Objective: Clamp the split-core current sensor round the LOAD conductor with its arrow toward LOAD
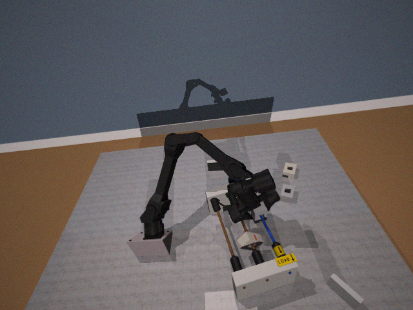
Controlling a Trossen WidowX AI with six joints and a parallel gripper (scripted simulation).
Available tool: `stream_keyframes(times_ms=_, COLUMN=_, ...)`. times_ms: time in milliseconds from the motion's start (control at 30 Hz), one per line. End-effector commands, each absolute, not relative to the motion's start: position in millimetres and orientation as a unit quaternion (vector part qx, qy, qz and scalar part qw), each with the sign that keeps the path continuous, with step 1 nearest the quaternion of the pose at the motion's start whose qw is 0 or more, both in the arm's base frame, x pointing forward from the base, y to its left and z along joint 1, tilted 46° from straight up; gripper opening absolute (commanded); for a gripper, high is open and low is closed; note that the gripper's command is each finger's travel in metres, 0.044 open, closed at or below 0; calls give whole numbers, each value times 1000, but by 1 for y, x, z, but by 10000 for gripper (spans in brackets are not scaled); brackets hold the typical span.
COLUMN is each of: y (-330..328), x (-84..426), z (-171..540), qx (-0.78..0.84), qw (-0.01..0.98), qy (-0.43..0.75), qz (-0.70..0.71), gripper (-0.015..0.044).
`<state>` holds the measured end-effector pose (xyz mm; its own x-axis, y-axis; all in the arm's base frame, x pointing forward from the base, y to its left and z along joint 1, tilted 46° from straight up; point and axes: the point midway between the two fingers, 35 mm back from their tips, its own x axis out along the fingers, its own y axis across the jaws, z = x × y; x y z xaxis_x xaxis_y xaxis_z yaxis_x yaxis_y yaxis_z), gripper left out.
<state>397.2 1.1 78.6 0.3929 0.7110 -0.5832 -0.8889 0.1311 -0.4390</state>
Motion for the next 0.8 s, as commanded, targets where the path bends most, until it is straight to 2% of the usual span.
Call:
stream_keyframes(times_ms=0, y=1, x=397, z=79, qx=-380, qw=743, qy=117, qz=538, gripper=149)
stream_keyframes(times_ms=200, y=1, x=397, z=79, qx=-380, qw=743, qy=117, qz=538, gripper=109)
stream_keyframes(times_ms=333, y=0, x=397, z=80, qx=-378, qw=736, qy=122, qz=548, gripper=4)
stream_keyframes(times_ms=767, y=1, x=397, z=79, qx=-376, qw=736, qy=122, qz=549, gripper=0)
